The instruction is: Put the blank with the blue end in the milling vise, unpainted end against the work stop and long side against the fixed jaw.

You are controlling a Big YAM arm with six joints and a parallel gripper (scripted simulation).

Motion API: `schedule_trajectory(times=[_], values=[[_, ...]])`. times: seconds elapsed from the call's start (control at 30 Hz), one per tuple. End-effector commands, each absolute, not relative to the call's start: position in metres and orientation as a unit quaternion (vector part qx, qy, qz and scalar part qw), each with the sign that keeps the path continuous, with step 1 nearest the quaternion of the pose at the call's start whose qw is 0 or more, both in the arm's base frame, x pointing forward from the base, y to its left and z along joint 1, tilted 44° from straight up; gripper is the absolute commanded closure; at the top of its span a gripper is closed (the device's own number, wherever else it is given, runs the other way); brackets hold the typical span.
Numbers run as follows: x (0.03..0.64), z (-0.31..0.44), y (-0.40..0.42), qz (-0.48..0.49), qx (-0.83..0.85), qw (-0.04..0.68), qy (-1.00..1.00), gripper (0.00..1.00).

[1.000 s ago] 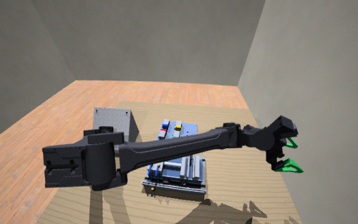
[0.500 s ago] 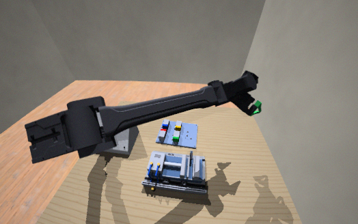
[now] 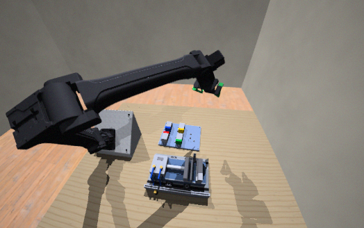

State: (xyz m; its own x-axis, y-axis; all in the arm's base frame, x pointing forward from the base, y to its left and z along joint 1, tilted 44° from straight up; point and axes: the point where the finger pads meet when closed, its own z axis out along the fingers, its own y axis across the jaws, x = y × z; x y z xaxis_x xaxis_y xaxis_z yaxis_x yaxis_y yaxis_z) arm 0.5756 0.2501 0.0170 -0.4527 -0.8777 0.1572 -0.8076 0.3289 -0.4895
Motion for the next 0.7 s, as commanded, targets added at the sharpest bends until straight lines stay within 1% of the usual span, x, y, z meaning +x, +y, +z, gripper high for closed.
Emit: schedule_trajectory(times=[0.0,0.17,0.3,0.43,0.5,0.53,0.67], values=[[0.534,0.032,0.256,-0.252,-0.532,0.014,0.808,0.00],[0.449,0.045,0.254,-0.256,-0.580,-0.123,0.763,0.00],[0.406,0.061,0.249,-0.263,-0.600,-0.197,0.730,0.00],[0.384,0.074,0.246,-0.268,-0.608,-0.236,0.709,0.00],[0.384,0.074,0.246,-0.268,-0.608,-0.236,0.709,0.00],[0.395,0.075,0.236,-0.265,-0.596,-0.243,0.718,0.00],[0.386,0.076,0.232,-0.267,-0.598,-0.259,0.710,0.00]])
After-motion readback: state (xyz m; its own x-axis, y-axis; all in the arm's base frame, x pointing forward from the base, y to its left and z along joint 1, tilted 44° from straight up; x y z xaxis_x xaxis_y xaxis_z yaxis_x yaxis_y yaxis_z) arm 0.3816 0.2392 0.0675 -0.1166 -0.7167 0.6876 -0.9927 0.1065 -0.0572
